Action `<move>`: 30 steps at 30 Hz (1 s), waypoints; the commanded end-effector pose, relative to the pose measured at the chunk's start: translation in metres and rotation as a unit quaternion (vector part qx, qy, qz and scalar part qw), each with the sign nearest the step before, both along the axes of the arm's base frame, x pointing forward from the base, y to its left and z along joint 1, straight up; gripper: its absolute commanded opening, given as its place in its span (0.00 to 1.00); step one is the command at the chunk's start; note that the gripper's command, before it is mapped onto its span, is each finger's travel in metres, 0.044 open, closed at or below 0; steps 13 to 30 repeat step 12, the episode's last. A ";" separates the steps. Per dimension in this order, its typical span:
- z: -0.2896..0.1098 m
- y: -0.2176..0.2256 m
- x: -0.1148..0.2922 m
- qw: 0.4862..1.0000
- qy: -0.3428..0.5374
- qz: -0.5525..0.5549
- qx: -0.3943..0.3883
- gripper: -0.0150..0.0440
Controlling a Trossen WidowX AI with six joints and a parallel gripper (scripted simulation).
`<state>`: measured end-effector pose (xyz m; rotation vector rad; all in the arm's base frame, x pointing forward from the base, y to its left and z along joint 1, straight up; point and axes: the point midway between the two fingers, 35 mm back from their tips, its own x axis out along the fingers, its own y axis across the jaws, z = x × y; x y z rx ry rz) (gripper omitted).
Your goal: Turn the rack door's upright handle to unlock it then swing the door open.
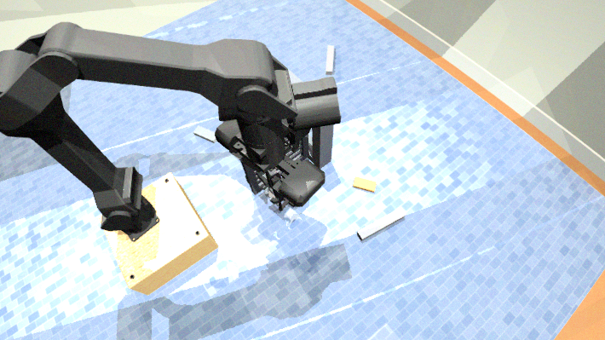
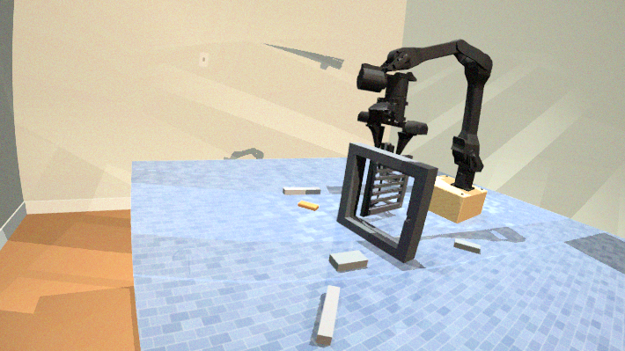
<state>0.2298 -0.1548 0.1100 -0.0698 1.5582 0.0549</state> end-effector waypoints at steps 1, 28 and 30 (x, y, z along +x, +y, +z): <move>0.008 0.000 0.001 1.000 -0.003 0.002 0.000 0.75; 0.024 0.000 0.000 1.000 -0.003 0.002 0.000 0.75; 0.024 0.000 0.000 1.000 -0.003 0.002 0.000 0.75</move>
